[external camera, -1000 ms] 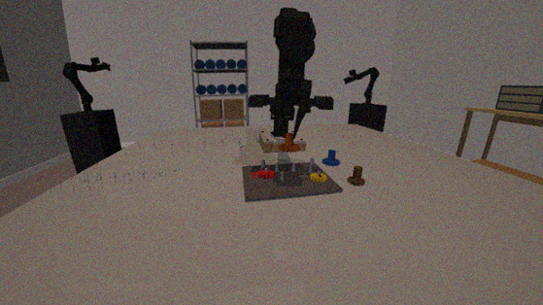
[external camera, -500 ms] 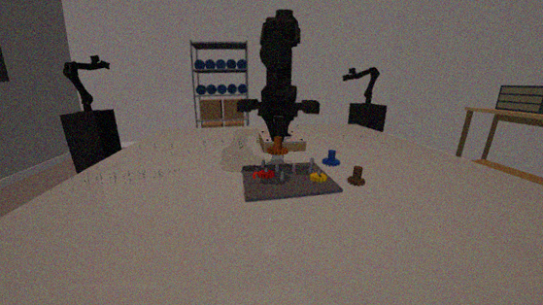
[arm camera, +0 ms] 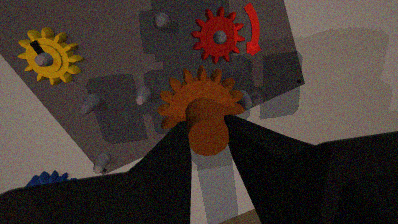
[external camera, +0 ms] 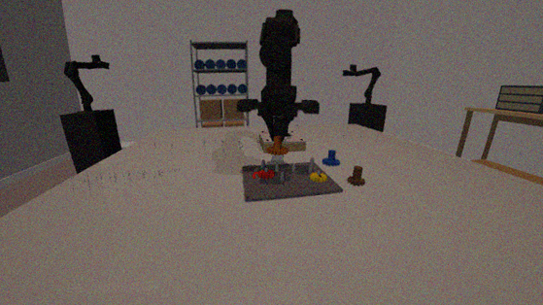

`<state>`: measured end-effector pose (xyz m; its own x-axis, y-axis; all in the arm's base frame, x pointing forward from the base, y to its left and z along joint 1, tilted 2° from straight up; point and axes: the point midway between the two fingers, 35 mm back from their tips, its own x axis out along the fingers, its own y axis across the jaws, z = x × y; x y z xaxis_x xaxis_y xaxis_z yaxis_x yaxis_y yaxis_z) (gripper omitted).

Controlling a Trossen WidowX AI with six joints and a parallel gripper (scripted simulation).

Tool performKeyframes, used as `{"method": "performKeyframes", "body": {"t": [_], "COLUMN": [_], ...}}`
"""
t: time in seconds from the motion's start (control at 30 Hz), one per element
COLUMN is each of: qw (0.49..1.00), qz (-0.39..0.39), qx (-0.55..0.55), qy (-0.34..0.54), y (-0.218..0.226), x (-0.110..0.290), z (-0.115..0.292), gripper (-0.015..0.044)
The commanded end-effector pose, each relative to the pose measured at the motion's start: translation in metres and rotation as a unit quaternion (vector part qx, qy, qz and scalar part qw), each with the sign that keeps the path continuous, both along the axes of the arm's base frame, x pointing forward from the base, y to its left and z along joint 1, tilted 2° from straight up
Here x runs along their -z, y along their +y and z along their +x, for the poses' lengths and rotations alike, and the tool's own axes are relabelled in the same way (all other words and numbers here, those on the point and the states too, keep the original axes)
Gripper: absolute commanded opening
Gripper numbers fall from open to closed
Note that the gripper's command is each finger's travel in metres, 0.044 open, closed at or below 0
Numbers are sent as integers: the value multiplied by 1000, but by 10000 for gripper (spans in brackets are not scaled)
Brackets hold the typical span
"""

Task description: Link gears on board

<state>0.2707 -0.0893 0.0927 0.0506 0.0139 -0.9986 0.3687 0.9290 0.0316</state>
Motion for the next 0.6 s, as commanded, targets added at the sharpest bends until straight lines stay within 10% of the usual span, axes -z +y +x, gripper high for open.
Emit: {"method": "performKeyframes", "body": {"t": [0.0,0.57], "qw": [1000,997], "qz": [2,-2], "qx": [-2,-82], "qy": [-1,-2], "y": [0,1], "x": [-1,15], "z": [0,1], "gripper": [0,0]}}
